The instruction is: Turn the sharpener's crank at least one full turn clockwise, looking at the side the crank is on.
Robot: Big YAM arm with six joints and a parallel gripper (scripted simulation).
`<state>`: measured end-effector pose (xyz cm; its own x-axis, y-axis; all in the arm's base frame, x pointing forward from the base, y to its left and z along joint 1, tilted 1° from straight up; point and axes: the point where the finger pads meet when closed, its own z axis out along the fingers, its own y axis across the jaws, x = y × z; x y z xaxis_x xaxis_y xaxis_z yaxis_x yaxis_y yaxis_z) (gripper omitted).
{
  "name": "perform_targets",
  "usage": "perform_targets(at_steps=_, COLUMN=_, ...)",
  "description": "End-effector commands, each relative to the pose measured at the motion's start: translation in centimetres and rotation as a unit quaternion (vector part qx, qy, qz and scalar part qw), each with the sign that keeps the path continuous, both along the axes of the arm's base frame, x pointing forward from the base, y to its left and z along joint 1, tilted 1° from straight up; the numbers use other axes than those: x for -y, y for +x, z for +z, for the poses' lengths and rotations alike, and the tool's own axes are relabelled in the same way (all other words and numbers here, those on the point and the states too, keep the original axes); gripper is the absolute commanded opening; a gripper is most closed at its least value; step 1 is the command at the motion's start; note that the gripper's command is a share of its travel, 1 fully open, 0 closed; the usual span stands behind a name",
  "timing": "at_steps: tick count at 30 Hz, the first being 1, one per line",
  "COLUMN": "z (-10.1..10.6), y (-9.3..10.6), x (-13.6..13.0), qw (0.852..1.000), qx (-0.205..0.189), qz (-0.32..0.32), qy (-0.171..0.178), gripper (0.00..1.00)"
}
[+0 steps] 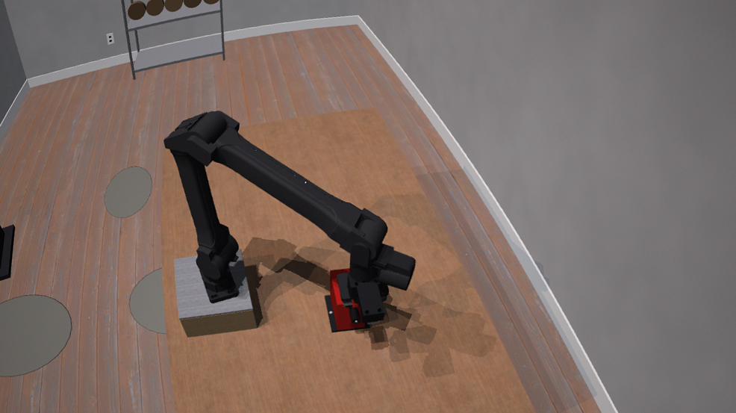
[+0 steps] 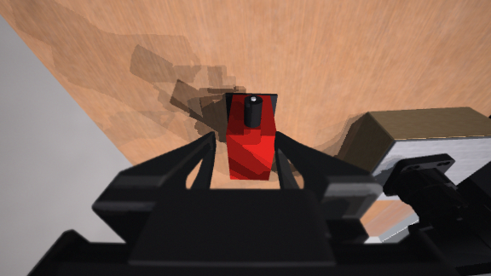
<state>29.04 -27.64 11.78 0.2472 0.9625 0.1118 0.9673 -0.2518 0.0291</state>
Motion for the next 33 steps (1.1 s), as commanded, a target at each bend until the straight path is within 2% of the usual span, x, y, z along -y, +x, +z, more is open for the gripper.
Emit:
perform_targets(at_steps=1, z=-2.2, y=-0.3, x=-0.6, qw=1.000, qx=-0.011, qz=-0.008, qy=0.011, gripper=0.51)
perform_targets(at_steps=15, z=-5.4, y=-0.5, x=-0.5, qw=1.000, qx=-0.011, qz=-0.007, qy=0.011, gripper=0.51)
perform_targets(at_steps=33, z=-5.8, y=-0.7, x=-0.8, qw=1.000, qx=-0.012, qz=-0.007, qy=0.011, gripper=0.51)
